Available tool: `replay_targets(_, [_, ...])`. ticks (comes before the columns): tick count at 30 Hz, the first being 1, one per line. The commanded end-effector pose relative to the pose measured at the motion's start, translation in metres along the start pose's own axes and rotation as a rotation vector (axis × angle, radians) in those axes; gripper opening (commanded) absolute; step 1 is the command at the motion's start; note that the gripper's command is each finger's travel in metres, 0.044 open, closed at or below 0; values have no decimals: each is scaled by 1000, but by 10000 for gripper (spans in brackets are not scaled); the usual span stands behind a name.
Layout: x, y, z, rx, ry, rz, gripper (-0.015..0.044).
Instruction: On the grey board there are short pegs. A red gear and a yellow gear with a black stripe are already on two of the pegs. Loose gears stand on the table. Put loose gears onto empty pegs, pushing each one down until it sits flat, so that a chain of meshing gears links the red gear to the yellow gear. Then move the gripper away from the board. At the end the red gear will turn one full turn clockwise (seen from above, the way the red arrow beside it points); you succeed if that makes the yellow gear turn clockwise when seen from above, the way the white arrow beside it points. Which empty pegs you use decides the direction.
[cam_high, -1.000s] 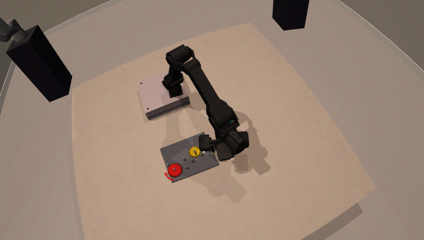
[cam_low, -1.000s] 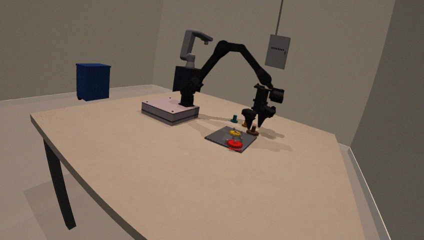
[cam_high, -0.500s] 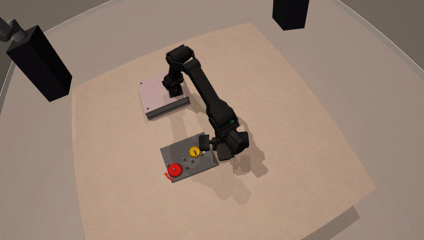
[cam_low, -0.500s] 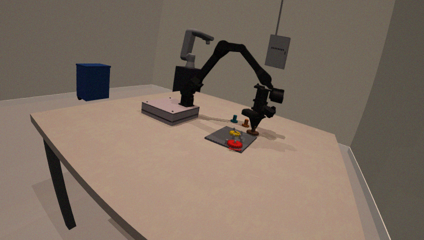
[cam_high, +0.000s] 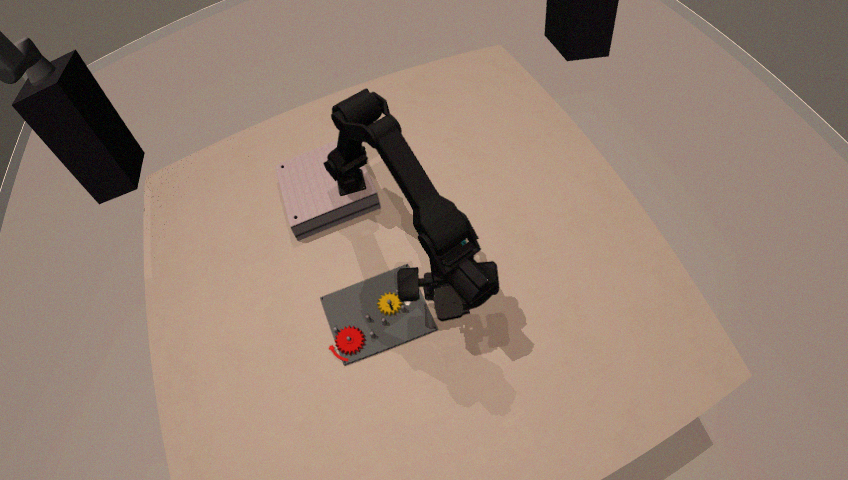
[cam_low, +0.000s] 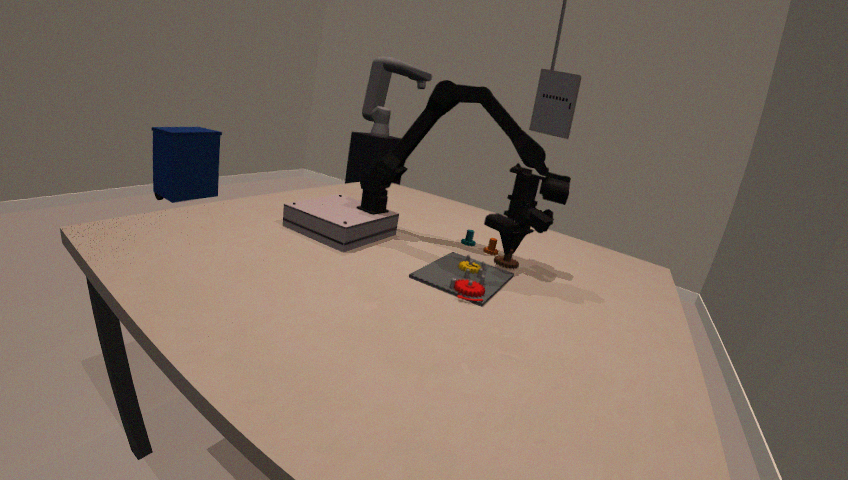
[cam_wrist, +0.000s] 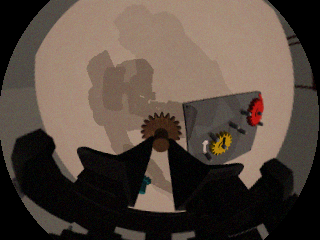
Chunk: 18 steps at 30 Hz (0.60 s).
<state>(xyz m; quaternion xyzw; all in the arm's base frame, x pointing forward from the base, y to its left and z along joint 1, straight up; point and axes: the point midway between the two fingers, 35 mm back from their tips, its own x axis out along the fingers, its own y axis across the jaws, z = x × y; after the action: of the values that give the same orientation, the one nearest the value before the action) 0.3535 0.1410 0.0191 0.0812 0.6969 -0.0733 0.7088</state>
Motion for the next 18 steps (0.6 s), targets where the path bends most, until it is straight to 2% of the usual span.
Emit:
replay_targets(1, [-12, 1, 4, 5, -10, 1, 0])
replay_targets(18, [-54, 2, 9, 5, -10, 2, 0])
